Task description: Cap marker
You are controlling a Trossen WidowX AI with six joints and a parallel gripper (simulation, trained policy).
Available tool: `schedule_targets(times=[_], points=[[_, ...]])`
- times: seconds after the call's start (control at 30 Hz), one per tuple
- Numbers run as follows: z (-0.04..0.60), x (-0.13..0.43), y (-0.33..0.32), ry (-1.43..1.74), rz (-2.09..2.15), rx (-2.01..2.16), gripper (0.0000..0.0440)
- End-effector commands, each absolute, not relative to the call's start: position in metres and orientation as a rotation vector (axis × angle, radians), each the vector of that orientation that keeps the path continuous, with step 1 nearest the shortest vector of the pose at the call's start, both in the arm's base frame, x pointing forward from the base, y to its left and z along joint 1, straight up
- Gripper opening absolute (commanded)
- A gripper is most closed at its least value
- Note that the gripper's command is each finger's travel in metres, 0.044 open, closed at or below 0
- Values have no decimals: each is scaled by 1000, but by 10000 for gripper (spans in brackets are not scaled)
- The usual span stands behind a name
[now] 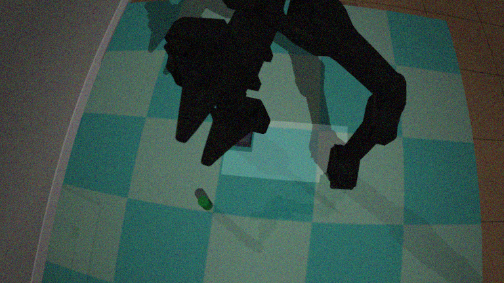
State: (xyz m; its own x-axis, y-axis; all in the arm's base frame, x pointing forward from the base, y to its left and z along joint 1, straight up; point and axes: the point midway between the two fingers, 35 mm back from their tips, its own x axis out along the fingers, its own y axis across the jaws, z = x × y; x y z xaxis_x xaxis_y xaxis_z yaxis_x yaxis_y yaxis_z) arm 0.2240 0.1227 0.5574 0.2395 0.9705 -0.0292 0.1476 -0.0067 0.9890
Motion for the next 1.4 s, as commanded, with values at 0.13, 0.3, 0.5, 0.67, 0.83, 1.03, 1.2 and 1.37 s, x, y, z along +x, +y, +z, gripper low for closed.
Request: schedule_targets(times=[0.13, 0.3, 0.5, 0.67, 0.83, 1.03, 1.2, 1.37], points=[[540, 242, 127, 1187, 893, 1446, 307], [528, 253, 130, 1227, 853, 1469, 313], [511, 266, 134, 1276, 800, 1491, 317], [497, 277, 137, 1316, 752, 1506, 319], [483, 286, 141, 1356, 702, 1516, 320], [465, 297, 145, 1402, 637, 1524, 320], [450, 305, 148, 1440, 581, 1526, 320], [435, 312, 150, 1475, 523, 1524, 320]])
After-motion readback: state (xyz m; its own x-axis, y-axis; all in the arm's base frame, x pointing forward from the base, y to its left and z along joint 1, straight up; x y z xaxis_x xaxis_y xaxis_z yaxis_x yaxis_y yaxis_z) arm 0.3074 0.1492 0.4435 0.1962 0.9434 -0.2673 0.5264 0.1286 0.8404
